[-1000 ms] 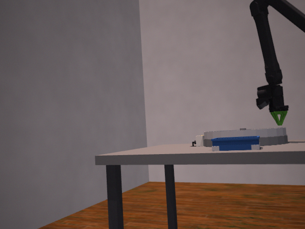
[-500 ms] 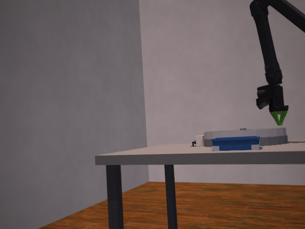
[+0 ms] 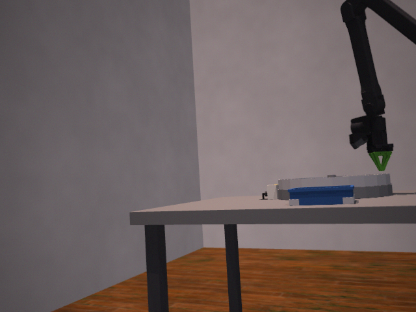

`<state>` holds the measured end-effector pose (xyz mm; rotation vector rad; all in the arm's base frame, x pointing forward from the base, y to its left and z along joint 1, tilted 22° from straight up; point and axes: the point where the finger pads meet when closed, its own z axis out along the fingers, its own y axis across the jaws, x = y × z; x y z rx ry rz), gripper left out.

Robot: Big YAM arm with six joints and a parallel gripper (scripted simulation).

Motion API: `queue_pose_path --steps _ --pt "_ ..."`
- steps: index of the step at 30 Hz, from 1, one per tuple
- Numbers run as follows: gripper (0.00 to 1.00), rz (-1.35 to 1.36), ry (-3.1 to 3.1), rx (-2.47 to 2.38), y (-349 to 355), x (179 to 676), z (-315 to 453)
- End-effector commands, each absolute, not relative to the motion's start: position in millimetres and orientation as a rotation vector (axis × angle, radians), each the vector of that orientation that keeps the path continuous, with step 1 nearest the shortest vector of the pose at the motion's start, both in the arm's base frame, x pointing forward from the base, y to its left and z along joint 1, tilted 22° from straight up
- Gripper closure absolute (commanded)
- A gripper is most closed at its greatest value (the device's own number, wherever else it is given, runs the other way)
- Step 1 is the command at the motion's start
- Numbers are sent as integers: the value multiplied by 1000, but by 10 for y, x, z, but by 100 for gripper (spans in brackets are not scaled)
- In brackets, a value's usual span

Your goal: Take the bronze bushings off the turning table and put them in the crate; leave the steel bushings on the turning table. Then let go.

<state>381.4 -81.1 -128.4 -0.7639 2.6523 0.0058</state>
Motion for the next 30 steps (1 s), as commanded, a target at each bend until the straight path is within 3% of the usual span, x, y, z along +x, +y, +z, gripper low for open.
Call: queue_pose_path --steps 1,30 --pt "87 5 2656 -758 -875 3800 -1293" --pt "87 -4 2635 -760 -790 3895 -1291"
